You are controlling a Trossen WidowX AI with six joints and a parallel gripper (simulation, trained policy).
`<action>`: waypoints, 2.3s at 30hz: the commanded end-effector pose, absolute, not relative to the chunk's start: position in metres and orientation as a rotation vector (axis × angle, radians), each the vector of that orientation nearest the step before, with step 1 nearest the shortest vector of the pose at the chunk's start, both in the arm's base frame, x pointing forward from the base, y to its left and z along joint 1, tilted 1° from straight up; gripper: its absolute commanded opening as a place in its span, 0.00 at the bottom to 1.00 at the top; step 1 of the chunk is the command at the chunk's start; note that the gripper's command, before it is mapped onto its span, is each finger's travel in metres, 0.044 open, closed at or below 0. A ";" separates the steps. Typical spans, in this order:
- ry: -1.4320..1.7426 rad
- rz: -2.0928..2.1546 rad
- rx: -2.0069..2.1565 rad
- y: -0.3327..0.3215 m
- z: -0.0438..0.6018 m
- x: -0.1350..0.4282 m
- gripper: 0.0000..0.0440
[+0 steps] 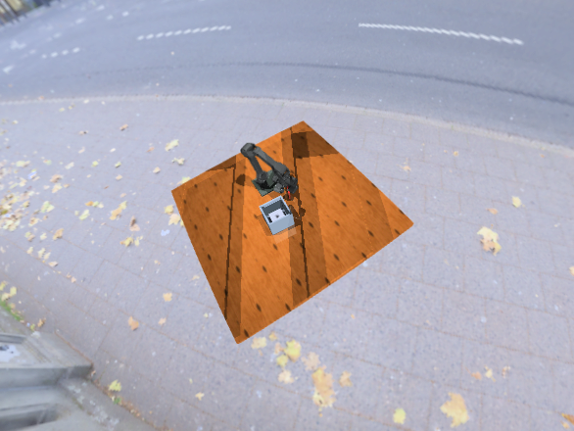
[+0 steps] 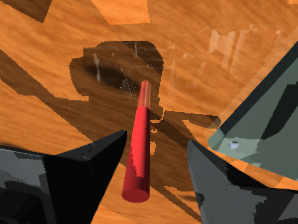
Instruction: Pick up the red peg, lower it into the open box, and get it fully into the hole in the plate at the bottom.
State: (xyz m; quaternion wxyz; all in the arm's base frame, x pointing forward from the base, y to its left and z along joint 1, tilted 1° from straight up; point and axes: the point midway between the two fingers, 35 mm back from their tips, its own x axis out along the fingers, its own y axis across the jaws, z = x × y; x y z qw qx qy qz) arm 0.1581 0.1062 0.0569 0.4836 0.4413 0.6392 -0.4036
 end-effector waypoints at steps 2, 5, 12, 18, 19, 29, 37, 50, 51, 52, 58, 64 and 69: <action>1.559 -0.961 1.052 0.106 0.054 0.162 0.25; 1.567 -0.942 1.042 0.108 0.055 0.164 0.07; 1.570 -0.857 1.088 0.114 0.070 0.172 0.00; 1.549 -0.751 1.157 0.120 0.095 0.180 0.00; 1.543 -0.734 1.166 0.120 0.100 0.181 0.00; 1.449 -0.581 1.213 0.112 0.151 0.193 0.00; 1.324 -0.525 1.227 0.091 0.191 0.200 0.00; 1.147 -0.597 1.203 0.042 0.226 0.213 0.00; 1.141 -0.609 1.200 0.038 0.227 0.214 0.00; 1.135 -0.622 1.198 0.035 0.227 0.215 0.00; 1.117 -0.690 1.188 0.014 0.225 0.220 0.00; 1.109 -0.742 1.187 -0.004 0.223 0.227 0.00; 1.108 -0.777 1.190 -0.018 0.220 0.234 0.00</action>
